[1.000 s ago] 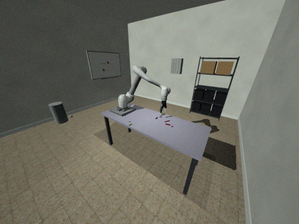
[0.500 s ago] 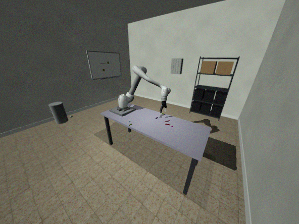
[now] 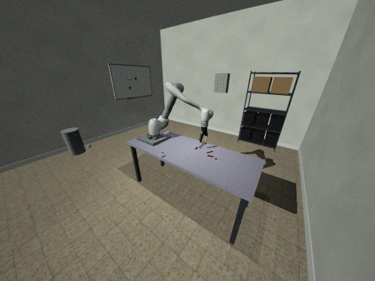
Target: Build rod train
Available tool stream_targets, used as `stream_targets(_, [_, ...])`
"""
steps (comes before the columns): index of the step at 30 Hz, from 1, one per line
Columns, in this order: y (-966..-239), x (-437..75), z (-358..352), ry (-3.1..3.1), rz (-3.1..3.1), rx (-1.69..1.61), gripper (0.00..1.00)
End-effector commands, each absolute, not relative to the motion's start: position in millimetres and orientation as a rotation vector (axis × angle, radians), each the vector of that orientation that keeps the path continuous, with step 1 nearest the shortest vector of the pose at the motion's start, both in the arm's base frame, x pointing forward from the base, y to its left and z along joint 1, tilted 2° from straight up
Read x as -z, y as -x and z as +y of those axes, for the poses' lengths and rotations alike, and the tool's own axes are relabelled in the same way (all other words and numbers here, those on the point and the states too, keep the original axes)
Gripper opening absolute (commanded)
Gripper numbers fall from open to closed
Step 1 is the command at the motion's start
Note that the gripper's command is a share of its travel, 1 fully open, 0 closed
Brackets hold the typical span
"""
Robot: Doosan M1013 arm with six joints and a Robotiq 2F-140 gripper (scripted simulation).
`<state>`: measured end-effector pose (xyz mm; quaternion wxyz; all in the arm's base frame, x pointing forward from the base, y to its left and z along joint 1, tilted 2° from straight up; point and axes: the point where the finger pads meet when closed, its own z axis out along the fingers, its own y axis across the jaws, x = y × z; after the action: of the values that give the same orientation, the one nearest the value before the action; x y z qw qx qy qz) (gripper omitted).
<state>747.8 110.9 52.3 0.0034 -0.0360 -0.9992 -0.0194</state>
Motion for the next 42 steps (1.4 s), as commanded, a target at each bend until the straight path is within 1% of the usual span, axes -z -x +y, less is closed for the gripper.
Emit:
stream_targets(1, [-737.2,-52.3,70.3,0.020,-3.136,0.063,1.00])
stream_targets(3, [-729.8,-52.1,47.4,-0.032,-3.137,0.063,1.00])
stream_targets(5, [-729.8,-52.1,47.4,-0.032,-3.137,0.063,1.00])
stream_targets(6, [-719.7,-51.8,19.8,-0.096,-3.136,0.062,1.00])
stream_targets(20, [-641.6,-48.5,-120.3,-0.464,-3.107,0.061,1.00])
stream_targets(22, [-641.6,-48.5,-120.3,-0.464,-3.107,0.061,1.00])
stream_targets(23, [-621.8,-47.4,-145.1,-0.540,-3.096,0.061,1.00])
stream_targets(32, [-553.2,-43.3,-213.0,-0.777,-3.048,0.062,1.00])
stream_targets(37, [-507.3,-40.1,-246.6,-0.922,-3.010,0.063,1.00])
stream_targets(39, [-507.3,-40.1,-246.6,-0.922,-3.010,0.063,1.00])
stream_targets(42, [-475.4,-37.7,-265.5,-1.018,-2.980,0.064,1.00])
